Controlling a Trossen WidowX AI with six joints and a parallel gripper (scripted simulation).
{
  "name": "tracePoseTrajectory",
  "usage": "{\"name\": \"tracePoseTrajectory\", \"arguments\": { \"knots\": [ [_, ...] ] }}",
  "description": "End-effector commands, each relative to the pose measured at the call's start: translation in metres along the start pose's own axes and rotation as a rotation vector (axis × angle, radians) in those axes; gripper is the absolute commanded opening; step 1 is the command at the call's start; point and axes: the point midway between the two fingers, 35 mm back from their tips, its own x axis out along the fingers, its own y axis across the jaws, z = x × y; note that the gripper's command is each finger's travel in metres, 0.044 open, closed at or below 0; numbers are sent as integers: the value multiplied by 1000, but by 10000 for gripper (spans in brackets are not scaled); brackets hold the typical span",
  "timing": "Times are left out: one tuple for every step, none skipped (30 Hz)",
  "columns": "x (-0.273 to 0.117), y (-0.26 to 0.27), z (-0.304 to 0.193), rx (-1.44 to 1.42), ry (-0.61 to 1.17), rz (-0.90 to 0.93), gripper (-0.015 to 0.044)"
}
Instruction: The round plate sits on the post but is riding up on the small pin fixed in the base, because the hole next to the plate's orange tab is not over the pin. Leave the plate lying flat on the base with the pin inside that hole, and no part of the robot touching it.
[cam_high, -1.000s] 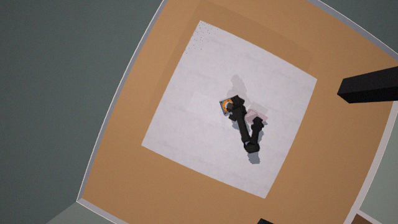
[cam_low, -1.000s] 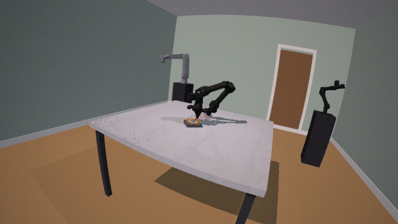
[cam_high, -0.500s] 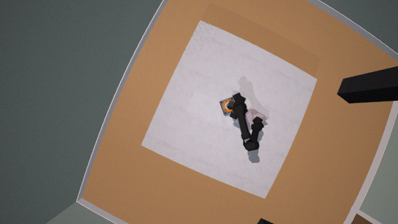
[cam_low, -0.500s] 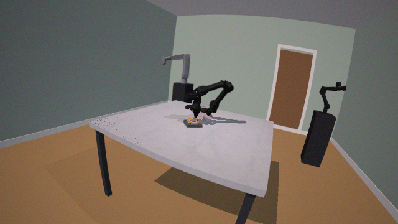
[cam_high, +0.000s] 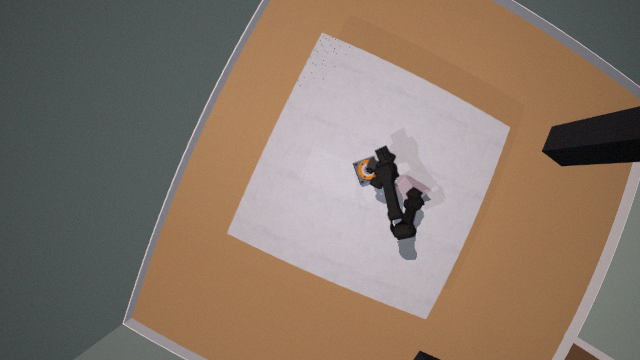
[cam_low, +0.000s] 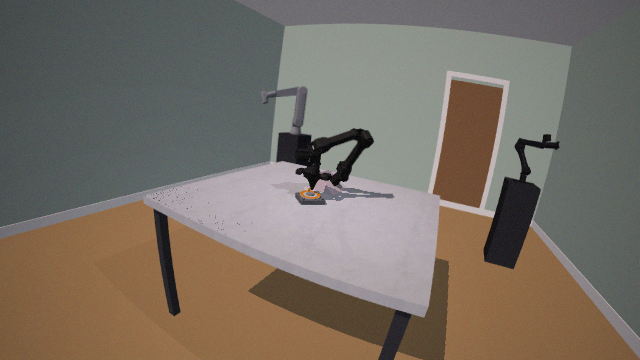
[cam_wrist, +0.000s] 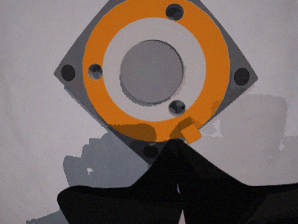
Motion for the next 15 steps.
{"name": "tracePoseTrajectory", "arguments": {
  "knots": [
    [-2, -4, 4, -10, -4, -10, 0],
    [-2, -5, 4, -10, -4, -10, 0],
    [-2, -5, 4, -10, -4, -10, 0],
    [-2, -6, 4, -10, -4, -10, 0],
    [-2, -6, 5, -10, -4, -10, 0],
    [-2, -7, 5, -11, -4, -10, 0],
    [-3, -7, 5, -10, -4, -10, 0],
    [-5, -7, 5, -10, -4, -11, 0],
    [-9, -7, 5, -10, -4, -11, 0],
    [-14, -7, 5, -10, -4, -11, 0],
    [-19, -6, 5, -10, -4, -12, 0],
    [-25, -6, 4, -10, -4, -12, 0],
    [-30, -6, 4, -10, -4, -12, 0],
    [-36, -5, 3, -10, -4, -12, 0],
    [-41, -5, 2, -10, -4, -12, 0]
  ]
}}
